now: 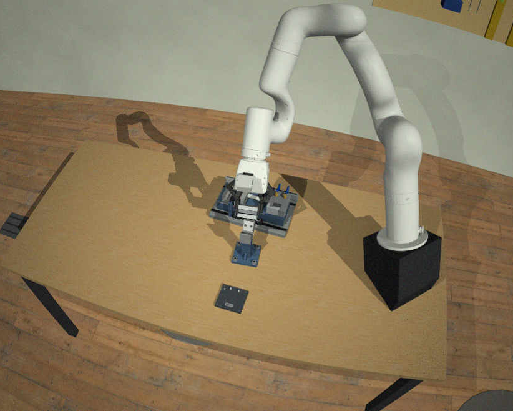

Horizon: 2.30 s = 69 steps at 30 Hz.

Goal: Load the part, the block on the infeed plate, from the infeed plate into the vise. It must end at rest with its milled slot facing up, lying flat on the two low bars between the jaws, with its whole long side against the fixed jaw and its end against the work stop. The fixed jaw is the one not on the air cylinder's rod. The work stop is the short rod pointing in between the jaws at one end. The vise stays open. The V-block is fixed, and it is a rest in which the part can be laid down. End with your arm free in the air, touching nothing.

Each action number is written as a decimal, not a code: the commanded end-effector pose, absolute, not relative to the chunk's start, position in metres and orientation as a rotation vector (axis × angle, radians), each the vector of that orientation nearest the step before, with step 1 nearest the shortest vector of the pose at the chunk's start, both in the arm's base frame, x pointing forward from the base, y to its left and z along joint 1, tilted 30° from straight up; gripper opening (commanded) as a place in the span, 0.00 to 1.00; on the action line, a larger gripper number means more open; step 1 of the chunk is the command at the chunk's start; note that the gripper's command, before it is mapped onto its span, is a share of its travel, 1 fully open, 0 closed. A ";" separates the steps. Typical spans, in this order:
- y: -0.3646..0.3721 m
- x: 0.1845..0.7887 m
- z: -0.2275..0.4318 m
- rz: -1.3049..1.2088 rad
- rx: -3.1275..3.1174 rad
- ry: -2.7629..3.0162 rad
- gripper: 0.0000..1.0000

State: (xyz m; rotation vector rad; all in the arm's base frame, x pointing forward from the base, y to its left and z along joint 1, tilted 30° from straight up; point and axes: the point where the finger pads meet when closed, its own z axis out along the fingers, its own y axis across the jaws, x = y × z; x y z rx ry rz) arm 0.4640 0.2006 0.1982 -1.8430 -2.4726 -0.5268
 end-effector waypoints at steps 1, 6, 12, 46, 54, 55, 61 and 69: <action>0.200 0.464 0.198 -0.623 -1.786 -2.435 0.00; 0.200 0.464 0.198 -0.642 -1.766 -2.417 0.00; 0.200 0.464 0.198 -0.652 -1.755 -2.408 0.00; 0.199 0.464 0.198 -0.661 -1.747 -2.401 0.00; 0.199 0.465 0.197 -0.662 -1.747 -2.401 0.00; 0.199 0.465 0.196 -0.662 -1.747 -2.401 0.00; 0.198 0.465 0.195 -0.662 -1.747 -2.401 0.00; 0.197 0.467 0.192 -0.662 -1.747 -2.401 0.00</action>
